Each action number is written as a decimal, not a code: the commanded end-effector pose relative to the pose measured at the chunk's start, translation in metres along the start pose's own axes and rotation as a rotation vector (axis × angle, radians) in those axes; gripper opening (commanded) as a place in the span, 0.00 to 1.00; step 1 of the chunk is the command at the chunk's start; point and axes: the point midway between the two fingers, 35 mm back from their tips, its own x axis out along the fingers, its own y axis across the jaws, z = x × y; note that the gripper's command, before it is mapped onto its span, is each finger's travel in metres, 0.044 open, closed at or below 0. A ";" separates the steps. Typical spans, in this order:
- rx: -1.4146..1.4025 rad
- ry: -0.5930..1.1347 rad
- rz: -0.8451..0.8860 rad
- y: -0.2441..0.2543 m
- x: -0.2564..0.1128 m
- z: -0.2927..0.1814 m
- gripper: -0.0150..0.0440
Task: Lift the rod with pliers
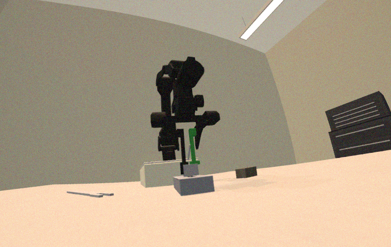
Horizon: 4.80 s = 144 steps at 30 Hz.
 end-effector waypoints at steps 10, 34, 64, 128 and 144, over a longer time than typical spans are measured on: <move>0.003 -0.003 -0.003 0.004 -0.015 0.000 0.43; 0.003 -0.002 -0.012 0.009 -0.040 -0.002 0.43; -0.001 -0.131 -0.013 0.008 -0.062 0.009 0.43; 0.004 -0.436 -0.013 0.005 -0.125 0.026 0.43; 0.004 -0.436 -0.013 0.005 -0.125 0.026 0.43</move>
